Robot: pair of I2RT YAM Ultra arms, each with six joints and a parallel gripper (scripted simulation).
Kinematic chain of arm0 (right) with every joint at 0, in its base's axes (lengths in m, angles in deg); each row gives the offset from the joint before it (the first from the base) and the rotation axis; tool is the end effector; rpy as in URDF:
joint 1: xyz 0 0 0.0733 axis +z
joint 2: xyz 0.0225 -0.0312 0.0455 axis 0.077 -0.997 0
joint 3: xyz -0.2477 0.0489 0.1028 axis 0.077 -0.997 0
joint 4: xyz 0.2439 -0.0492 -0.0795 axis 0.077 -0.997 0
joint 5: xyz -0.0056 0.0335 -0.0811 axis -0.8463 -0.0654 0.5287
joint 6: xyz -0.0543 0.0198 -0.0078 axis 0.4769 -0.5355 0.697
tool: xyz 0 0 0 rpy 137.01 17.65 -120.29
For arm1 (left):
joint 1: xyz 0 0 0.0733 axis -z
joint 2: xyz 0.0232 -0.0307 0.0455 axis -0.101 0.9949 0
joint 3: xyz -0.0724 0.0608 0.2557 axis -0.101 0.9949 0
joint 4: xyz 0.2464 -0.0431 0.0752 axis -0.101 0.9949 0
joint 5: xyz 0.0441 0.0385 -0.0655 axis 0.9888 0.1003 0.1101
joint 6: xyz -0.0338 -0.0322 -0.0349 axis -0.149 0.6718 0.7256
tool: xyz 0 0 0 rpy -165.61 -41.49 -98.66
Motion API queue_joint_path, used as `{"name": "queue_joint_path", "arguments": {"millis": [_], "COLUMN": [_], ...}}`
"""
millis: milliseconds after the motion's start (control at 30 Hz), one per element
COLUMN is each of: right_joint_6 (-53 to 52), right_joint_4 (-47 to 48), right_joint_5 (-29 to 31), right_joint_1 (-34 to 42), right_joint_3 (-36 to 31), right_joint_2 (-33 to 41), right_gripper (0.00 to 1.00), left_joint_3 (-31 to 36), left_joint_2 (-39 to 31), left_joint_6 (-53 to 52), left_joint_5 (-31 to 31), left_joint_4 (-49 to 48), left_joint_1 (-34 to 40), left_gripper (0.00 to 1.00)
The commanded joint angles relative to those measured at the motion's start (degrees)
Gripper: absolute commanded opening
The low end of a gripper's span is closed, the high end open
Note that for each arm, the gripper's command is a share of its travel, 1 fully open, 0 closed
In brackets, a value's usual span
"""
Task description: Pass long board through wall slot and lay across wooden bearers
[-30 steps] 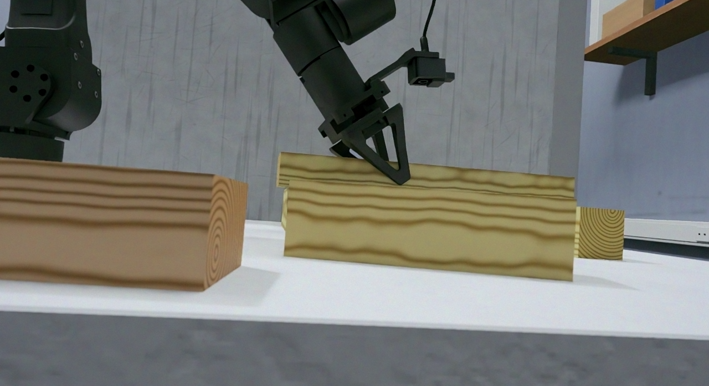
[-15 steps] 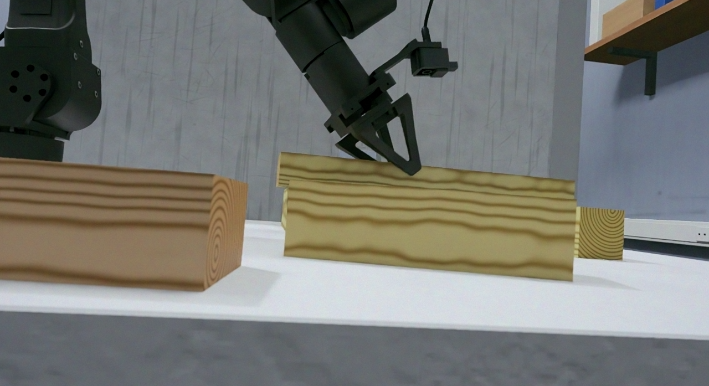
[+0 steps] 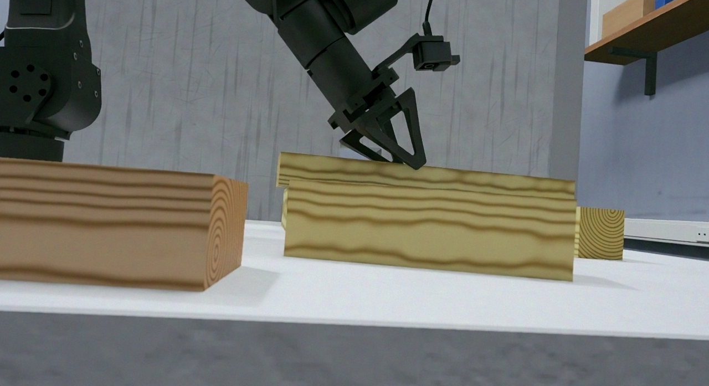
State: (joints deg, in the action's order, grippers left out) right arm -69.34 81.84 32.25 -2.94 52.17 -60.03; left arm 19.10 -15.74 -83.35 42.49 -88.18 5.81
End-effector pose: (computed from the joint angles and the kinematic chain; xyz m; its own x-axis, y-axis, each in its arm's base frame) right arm 0.2888 0.0103 0.1858 -0.7380 -0.0746 -0.6706 -0.0966 0.9953 -0.0044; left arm 0.2442 0.0005 0.4100 0.0199 -0.0029 -0.9998 0.0112 0.9999 -0.0027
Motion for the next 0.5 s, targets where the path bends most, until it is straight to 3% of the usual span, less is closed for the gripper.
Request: {"name": "queue_joint_path", "arguments": {"millis": [0, 267, 467], "right_joint_6": [0.22, 0.22, 0.17], "right_joint_4": [-1.11, -1.8, -12.44], "right_joint_5": [-0.48, -0.48, -0.44], "right_joint_1": [-0.23, -0.23, -0.2], "right_joint_3": [1.99, 2.39, 7.96], "right_joint_2": [1.93, 2.39, 4.67], "right_gripper": [0.72, 0.72, 0.72], "left_joint_3": [-1.81, -1.81, -1.81], "left_joint_2": [-0.54, -0.54, -0.54], "left_joint_6": [0.45, 0.45, 0.45], "left_joint_5": [-0.52, -0.52, -0.52], "left_joint_4": [0.38, 0.38, 0.38], "left_joint_1": [-0.61, -0.61, -0.61], "left_gripper": [0.73, 0.73, 0.73]}}
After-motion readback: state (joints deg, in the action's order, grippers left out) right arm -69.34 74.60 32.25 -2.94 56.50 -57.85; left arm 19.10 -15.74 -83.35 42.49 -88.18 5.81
